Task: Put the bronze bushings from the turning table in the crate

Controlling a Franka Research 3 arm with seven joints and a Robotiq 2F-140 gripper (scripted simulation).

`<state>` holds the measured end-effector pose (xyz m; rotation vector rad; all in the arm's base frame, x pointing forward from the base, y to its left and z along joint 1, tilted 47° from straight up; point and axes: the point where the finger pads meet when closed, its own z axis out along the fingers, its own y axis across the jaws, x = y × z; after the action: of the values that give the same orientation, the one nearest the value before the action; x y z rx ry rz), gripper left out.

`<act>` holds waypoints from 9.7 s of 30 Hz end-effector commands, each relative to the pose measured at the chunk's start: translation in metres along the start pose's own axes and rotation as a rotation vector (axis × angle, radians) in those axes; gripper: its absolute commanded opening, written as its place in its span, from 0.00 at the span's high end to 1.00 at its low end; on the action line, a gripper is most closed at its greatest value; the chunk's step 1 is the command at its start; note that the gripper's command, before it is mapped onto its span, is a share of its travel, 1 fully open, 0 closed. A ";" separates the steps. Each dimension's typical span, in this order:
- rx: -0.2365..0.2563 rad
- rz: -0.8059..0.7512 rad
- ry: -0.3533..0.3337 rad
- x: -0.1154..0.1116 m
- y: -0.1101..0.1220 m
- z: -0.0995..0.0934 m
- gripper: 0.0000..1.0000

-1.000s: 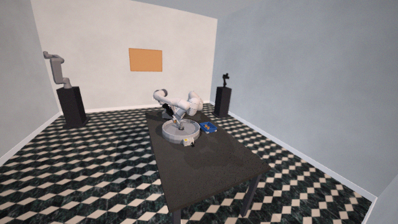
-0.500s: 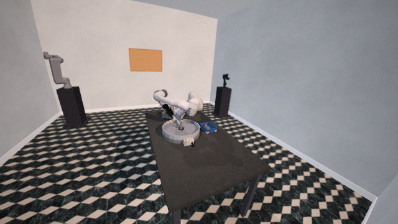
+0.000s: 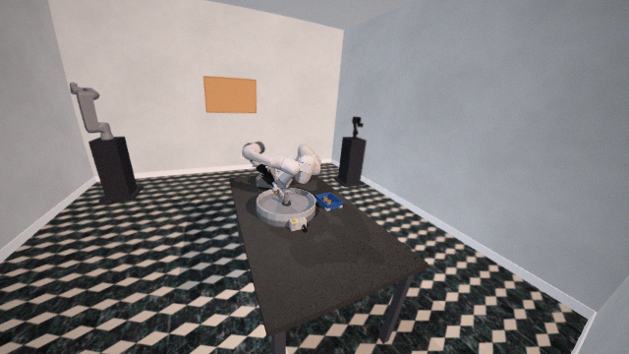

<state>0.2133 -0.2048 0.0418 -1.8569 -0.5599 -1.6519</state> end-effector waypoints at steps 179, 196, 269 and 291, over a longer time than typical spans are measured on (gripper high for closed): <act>-0.001 0.008 -0.001 0.065 -0.002 -0.078 1.00; -0.001 0.008 -0.001 0.065 -0.002 -0.078 1.00; -0.001 0.008 -0.001 0.327 -0.061 0.143 1.00; -0.001 0.008 -0.001 0.392 -0.075 0.198 1.00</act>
<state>0.3610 -0.0448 0.4216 -1.8248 -0.7176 -1.7157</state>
